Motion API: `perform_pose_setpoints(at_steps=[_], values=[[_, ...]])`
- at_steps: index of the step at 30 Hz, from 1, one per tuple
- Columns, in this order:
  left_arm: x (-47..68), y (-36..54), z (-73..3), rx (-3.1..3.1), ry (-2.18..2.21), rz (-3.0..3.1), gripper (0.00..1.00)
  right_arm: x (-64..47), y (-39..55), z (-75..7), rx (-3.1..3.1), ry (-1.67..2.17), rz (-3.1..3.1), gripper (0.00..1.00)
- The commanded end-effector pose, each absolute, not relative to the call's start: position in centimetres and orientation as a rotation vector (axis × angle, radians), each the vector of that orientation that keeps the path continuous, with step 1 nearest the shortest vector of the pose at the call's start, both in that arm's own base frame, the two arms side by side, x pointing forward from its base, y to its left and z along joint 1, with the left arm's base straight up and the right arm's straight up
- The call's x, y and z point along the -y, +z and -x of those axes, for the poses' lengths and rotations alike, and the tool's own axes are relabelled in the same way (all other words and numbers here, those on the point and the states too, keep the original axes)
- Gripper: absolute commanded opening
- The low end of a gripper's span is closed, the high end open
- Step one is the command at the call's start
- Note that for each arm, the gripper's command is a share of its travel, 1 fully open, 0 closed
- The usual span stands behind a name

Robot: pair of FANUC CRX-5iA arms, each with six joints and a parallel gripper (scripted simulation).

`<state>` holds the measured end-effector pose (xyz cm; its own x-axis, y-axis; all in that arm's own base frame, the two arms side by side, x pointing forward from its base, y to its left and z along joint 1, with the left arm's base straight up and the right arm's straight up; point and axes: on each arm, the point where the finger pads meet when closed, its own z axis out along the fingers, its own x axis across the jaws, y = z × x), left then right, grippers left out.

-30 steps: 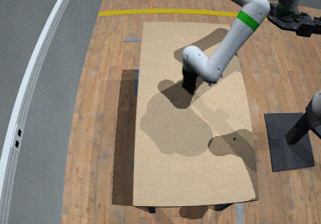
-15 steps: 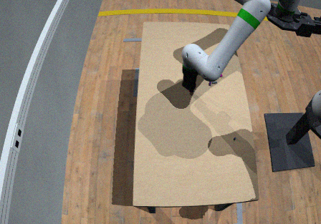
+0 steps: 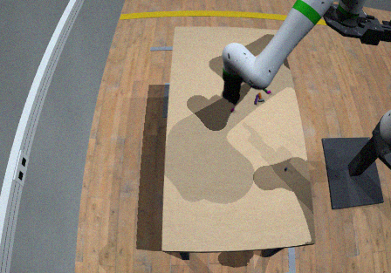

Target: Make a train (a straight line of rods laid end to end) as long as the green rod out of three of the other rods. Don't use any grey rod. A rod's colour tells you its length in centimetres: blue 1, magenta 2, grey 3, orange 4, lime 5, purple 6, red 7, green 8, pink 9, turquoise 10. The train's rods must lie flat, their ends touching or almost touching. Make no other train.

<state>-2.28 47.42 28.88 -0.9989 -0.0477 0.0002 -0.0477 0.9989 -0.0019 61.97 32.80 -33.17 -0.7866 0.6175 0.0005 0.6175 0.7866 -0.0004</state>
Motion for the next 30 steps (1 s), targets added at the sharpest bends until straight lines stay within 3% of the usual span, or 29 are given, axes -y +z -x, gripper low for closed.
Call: perform_pose_setpoints(at_steps=[1, 5, 6, 30], values=[[-47.45, 28.97, 2.26, 3.141, 0.0, -0.075, 1.0, -32.86, -31.93, -62.05, 2.97, -0.002, 1.026, 0.54], [-47.45, 28.97, 2.26, 3.141, 0.0, -0.075, 1.0, -32.86, -31.75, -62.05, 2.97, -0.002, 1.026, 0.54], [-47.45, 28.97, 2.26, 3.141, 0.0, -0.075, 1.0, -32.86, -31.75, -62.05, 2.97, -0.002, 1.026, 1.0], [-47.45, 28.97, 2.26, 3.141, 0.0, -0.075, 1.0, -32.82, -31.77, -62.01, 2.974, -0.002, 1.016, 1.0]])
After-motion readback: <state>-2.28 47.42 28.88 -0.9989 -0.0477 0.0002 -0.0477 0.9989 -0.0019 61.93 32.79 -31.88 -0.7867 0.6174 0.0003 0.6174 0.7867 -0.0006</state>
